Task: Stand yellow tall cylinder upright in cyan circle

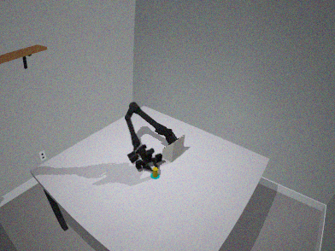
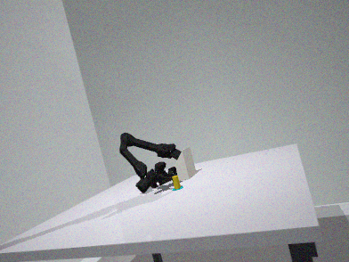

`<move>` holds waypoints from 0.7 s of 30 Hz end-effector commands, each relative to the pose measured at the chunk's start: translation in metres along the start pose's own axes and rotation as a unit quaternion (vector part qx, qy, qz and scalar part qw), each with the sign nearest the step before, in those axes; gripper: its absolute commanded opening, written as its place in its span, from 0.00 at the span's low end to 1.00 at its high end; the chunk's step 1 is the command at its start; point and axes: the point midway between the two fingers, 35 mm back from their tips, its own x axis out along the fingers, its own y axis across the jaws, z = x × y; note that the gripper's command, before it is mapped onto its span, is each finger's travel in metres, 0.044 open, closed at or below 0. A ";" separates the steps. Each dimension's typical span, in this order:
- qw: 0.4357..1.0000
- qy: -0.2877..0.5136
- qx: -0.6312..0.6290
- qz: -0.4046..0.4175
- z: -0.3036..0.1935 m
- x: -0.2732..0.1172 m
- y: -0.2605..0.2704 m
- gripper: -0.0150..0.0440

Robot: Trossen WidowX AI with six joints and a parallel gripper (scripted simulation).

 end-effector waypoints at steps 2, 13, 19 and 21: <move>1.000 0.001 -0.003 0.000 0.000 0.000 0.000 0.74; 1.000 0.002 -0.003 0.000 0.007 -0.001 -0.002 0.93; 1.000 0.002 -0.006 0.000 0.039 -0.005 -0.005 0.93; 1.000 0.002 -0.006 -0.001 0.049 -0.006 -0.004 0.93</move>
